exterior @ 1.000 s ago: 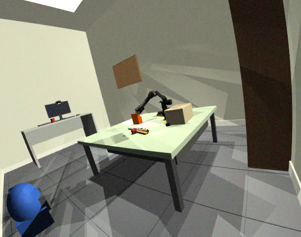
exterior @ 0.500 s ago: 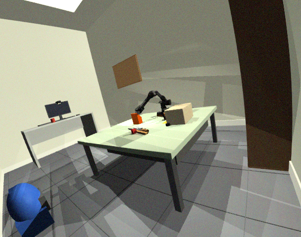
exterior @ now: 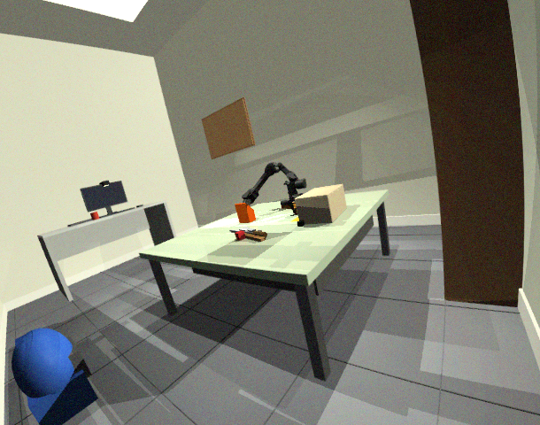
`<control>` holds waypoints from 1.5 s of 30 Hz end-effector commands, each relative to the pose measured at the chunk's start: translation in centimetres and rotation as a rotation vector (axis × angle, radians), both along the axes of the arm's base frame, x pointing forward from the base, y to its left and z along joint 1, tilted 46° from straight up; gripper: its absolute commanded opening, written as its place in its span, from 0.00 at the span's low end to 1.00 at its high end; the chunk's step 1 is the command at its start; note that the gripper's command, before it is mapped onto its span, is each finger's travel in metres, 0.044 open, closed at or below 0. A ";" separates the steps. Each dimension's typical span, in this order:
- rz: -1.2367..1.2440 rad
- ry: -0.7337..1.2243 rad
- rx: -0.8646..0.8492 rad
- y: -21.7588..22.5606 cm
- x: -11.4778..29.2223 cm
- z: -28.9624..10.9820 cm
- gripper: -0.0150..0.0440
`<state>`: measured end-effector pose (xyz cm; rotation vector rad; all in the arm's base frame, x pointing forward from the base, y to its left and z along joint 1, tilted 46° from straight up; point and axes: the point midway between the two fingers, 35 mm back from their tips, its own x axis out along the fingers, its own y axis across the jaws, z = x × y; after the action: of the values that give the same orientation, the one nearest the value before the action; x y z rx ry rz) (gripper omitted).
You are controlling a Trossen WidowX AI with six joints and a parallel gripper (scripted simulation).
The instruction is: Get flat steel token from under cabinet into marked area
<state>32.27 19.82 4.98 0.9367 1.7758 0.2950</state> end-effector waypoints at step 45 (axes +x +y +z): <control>0.002 0.004 -0.003 1.8 -5.7 2.8 0.25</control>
<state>27.15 21.47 7.66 0.9363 1.7787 0.2930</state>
